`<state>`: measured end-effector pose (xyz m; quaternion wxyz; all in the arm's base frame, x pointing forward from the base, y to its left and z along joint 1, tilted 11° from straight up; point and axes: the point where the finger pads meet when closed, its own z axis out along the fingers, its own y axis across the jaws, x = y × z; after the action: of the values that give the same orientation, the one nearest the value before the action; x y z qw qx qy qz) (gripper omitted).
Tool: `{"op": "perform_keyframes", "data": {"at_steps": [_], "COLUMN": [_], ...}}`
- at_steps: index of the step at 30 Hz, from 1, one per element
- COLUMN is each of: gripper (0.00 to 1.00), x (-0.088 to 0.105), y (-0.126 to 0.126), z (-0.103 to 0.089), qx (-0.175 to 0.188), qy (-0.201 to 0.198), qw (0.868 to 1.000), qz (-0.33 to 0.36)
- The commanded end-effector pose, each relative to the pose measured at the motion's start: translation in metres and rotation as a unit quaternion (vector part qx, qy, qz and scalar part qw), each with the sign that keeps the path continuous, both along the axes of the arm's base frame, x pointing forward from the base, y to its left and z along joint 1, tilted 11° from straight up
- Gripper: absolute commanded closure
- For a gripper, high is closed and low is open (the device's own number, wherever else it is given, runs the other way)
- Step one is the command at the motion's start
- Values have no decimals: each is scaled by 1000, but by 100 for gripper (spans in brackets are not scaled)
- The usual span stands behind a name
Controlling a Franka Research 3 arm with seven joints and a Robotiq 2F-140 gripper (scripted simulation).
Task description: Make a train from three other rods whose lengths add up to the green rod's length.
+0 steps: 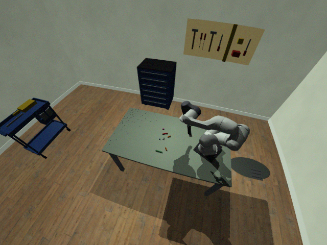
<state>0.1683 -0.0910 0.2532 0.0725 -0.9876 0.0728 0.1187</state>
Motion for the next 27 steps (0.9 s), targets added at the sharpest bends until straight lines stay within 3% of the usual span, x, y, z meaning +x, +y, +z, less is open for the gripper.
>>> {"op": "perform_keyframes", "data": {"at_steps": [1,4,5,22,23,27], "gripper": [0,0,0,0,0,0], "x": [2,2,10,10,19,19], "y": [-1,-1,-2,-2,-3,-3], "z": [0,0,-1,-1,-2,-2], "qx": [-3,-3,-14,-14,-25,-25], "qy": [-1,-1,2,2,6,6], "qw": [1000,1000,998,998,994,994], "qz": [-11,-11,-59,-59,-111,-111]}}
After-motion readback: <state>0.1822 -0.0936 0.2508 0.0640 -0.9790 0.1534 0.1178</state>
